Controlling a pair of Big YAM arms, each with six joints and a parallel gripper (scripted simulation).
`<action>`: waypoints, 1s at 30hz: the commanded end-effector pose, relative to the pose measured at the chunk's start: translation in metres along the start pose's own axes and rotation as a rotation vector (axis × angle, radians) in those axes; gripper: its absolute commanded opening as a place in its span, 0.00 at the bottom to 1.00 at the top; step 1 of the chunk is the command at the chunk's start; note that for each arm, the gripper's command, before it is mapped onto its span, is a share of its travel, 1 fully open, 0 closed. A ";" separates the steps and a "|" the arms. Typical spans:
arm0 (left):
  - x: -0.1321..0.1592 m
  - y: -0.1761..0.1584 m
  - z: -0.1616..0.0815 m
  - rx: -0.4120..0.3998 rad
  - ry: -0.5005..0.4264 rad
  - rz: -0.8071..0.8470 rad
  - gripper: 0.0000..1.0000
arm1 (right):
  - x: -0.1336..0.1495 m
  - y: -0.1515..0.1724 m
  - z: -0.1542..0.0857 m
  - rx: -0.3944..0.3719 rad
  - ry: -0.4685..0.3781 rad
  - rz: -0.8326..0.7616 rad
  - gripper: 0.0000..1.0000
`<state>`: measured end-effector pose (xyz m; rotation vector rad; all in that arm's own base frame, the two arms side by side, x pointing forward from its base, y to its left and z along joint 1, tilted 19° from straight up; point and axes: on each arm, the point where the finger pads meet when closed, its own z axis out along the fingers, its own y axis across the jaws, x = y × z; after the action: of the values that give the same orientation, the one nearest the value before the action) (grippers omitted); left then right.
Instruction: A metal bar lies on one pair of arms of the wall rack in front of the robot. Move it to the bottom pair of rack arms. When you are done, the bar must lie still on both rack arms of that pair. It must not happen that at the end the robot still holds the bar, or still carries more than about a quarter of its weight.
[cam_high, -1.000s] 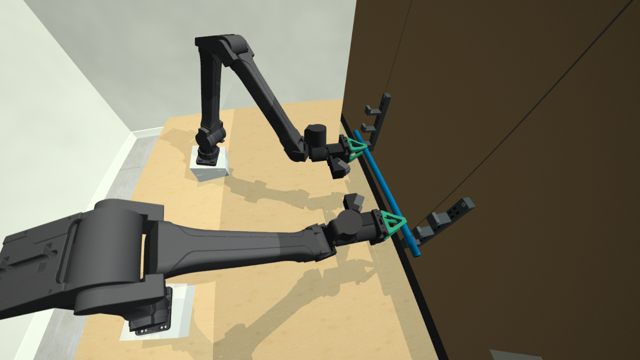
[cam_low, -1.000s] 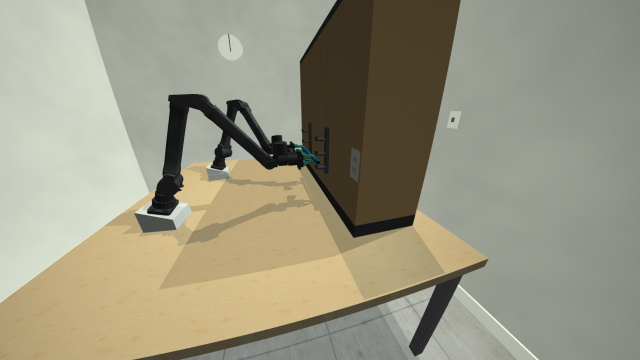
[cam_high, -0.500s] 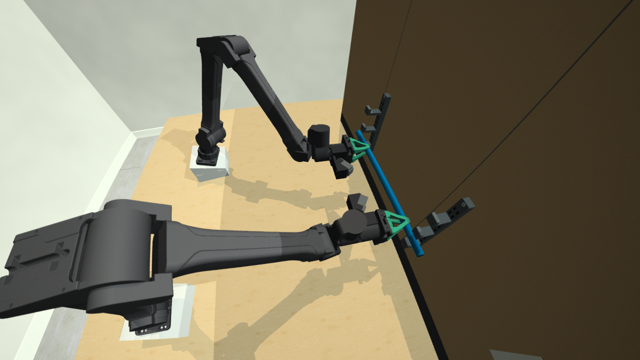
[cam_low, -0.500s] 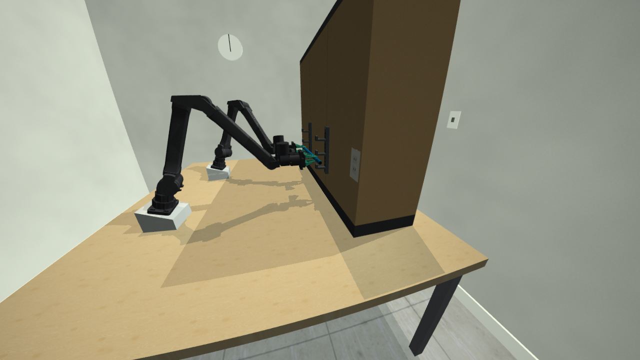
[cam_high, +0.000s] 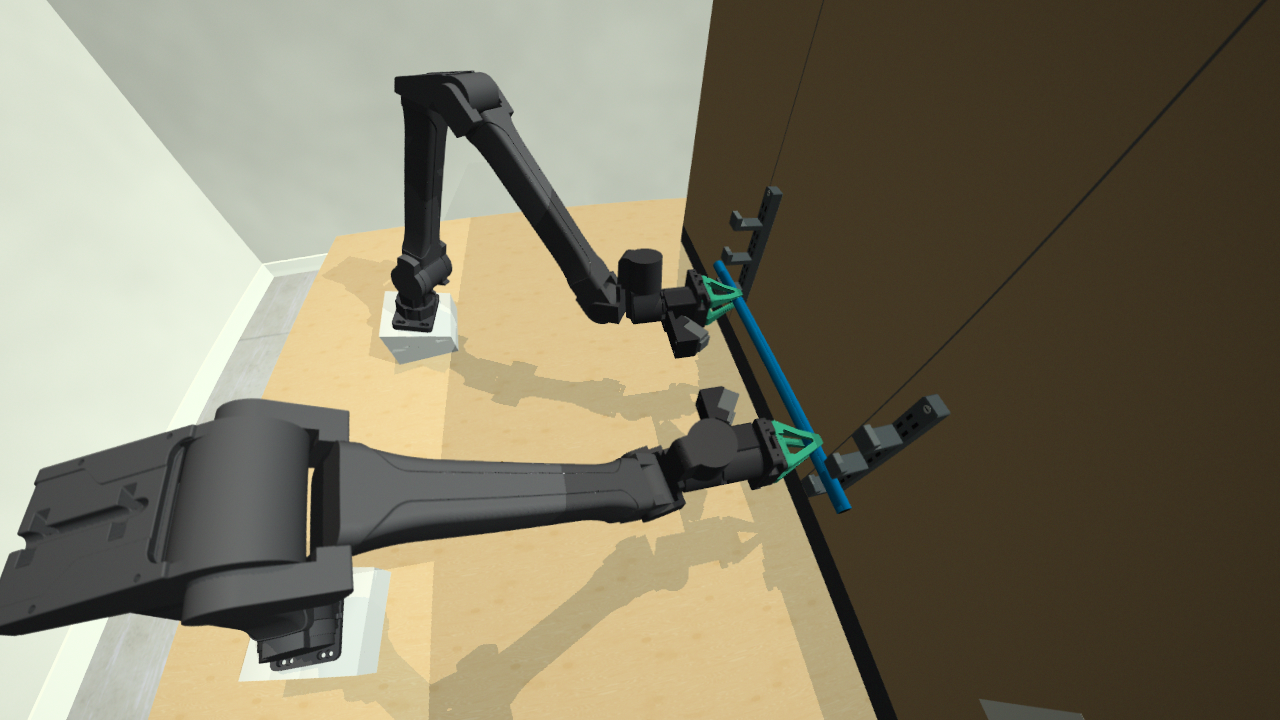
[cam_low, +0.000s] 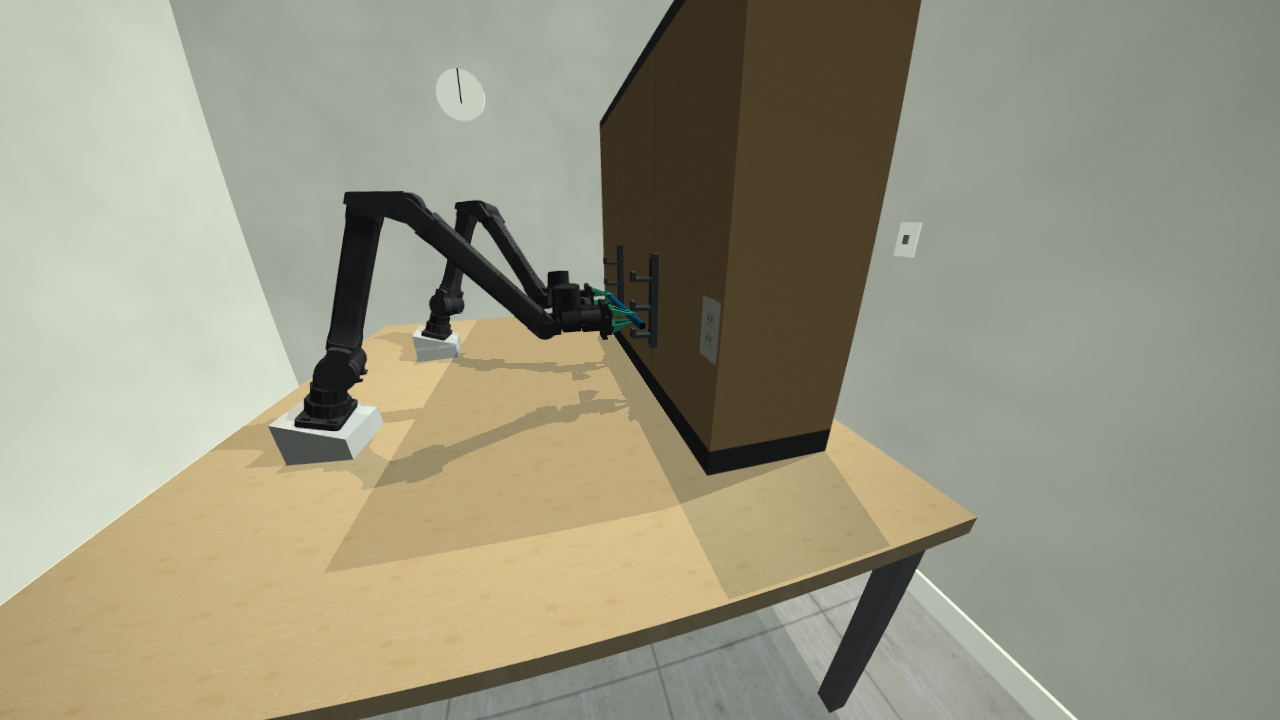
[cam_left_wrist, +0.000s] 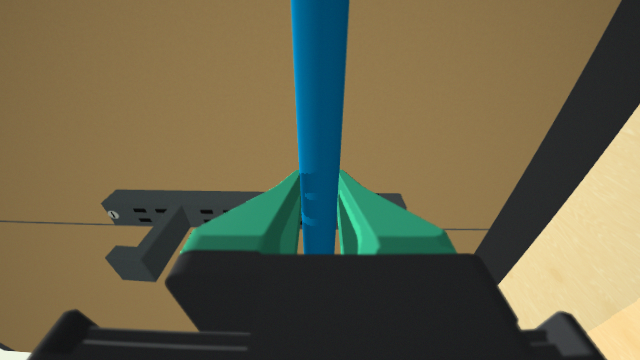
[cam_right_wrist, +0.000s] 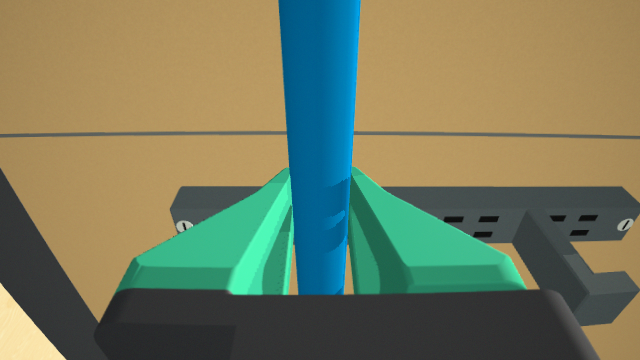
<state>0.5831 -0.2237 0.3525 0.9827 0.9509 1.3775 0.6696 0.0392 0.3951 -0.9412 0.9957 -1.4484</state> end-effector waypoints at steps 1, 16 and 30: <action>0.005 0.040 0.026 -0.076 0.031 -0.039 0.00 | 0.005 -0.038 0.020 0.072 0.006 0.037 0.00; 0.005 0.042 0.034 -0.076 0.031 -0.039 0.00 | 0.006 -0.039 0.029 0.072 0.006 0.037 0.00; 0.005 0.044 0.042 -0.076 0.031 -0.039 0.00 | 0.006 -0.038 0.035 0.072 0.006 0.037 0.00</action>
<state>0.5965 -0.2239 0.3600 0.9860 0.9532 1.3797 0.6836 0.0378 0.4017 -0.9383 0.9940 -1.4485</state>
